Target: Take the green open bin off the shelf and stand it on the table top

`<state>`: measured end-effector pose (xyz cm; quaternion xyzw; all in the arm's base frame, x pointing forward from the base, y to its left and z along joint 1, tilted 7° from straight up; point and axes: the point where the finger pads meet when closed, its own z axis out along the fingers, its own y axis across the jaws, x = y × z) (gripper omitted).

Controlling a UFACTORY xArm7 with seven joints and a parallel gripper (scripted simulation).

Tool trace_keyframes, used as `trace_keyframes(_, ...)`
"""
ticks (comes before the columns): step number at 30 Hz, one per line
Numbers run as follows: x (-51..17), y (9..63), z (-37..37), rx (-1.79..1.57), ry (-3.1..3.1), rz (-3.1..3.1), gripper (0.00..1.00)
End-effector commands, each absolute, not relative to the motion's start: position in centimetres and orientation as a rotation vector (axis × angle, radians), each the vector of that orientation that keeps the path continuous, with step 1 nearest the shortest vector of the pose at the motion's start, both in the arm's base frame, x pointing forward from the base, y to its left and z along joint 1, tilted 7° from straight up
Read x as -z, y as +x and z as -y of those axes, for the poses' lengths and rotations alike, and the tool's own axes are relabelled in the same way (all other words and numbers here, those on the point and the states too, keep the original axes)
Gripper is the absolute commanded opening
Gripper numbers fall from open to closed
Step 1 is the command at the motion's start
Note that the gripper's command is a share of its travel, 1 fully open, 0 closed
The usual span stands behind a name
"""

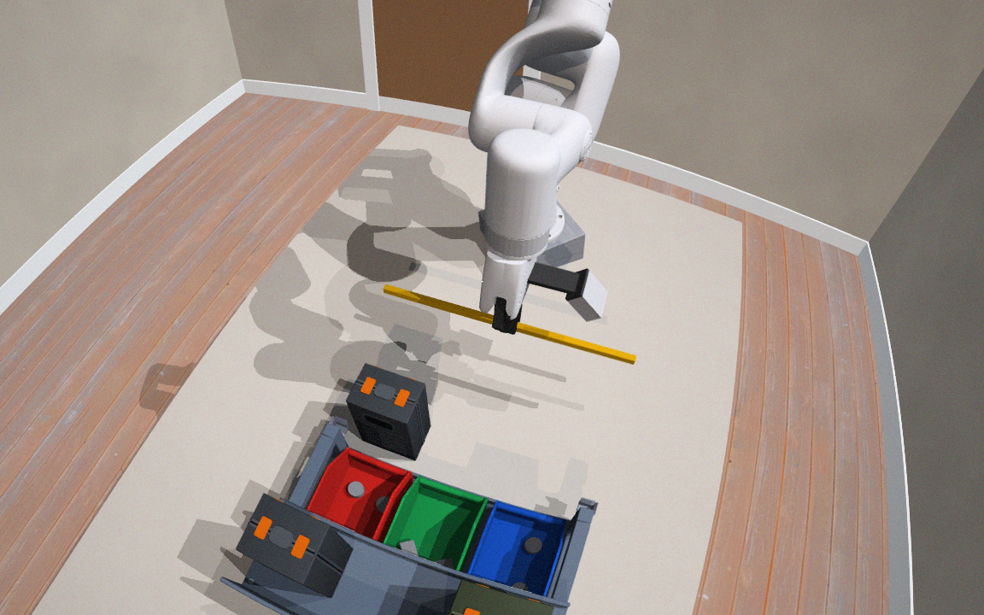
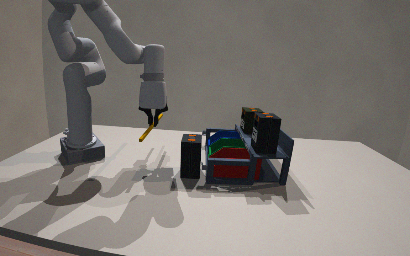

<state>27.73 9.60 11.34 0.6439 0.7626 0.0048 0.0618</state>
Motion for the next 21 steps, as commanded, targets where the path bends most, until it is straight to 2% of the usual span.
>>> trace_keyframes(1, -10.7, 27.9, -9.6, -0.018, 1.946, -2.305, 0.00)
trace_keyframes(21, -7.5, 28.3, -9.4, -0.018, 1.946, -2.305, 0.00)
